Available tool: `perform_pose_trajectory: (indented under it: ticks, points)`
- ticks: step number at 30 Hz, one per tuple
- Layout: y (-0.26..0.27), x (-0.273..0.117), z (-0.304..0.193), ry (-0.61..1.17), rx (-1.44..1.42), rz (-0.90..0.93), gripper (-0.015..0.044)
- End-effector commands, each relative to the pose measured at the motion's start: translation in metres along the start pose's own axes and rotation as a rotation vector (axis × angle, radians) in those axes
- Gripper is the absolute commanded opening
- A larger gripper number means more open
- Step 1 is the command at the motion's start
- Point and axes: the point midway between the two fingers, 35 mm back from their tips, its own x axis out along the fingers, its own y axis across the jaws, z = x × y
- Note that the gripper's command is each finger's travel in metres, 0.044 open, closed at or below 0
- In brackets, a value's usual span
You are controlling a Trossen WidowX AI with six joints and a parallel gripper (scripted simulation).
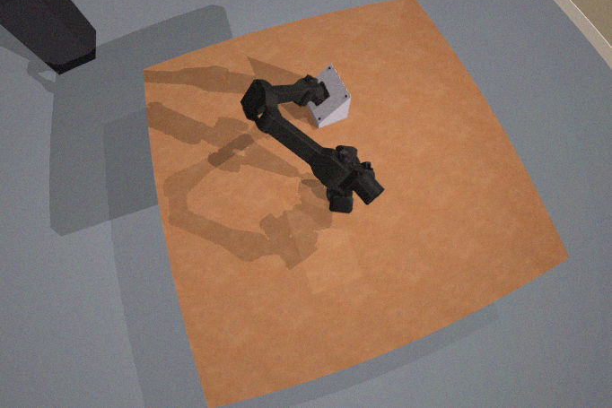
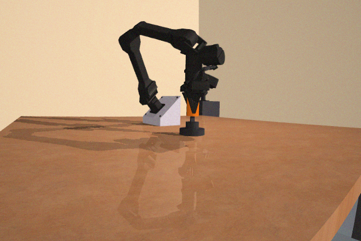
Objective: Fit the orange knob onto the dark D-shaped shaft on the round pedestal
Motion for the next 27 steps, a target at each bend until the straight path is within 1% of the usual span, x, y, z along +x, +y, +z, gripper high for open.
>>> perform_pose_trajectory:
  ticks: [1, 18, 27]
  points:
    - [-0.0007, -0.0021, 0.0023, -0.005, -0.054, -0.005, 0.0]
    - [-0.0007, 0.0032, -0.0004, -0.005, -0.054, -0.005, 0.0]
    - [0.0002, -0.0009, 0.0004, -0.005, -0.054, -0.005, 0.0]
